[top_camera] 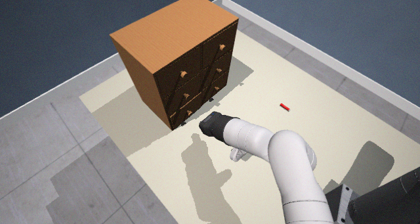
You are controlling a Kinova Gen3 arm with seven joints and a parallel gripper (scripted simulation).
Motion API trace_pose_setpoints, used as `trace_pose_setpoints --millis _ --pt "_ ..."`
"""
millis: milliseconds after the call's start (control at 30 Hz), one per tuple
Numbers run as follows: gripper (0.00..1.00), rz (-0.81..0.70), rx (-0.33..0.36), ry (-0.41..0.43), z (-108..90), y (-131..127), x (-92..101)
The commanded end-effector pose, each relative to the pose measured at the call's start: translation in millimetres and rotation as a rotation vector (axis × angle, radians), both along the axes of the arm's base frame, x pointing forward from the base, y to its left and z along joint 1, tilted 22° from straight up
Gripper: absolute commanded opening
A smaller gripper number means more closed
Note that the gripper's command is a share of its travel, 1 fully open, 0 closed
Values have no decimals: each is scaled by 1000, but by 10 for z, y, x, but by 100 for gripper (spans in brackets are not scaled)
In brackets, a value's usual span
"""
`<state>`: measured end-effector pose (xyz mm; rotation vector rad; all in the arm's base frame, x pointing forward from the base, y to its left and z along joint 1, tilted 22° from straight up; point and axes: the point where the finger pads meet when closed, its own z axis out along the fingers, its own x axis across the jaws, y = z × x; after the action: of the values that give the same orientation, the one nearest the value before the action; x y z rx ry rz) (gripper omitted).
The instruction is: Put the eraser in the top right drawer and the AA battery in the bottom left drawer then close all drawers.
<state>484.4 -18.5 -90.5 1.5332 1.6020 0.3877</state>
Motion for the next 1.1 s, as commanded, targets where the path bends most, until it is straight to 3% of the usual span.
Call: trace_pose_setpoints --millis 0,533,1067 --pt "0 0 3 -4 65 42 -49" --pt "0 0 4 -3 592 312 -451" --pt "0 -1 4 -1 624 328 -475"
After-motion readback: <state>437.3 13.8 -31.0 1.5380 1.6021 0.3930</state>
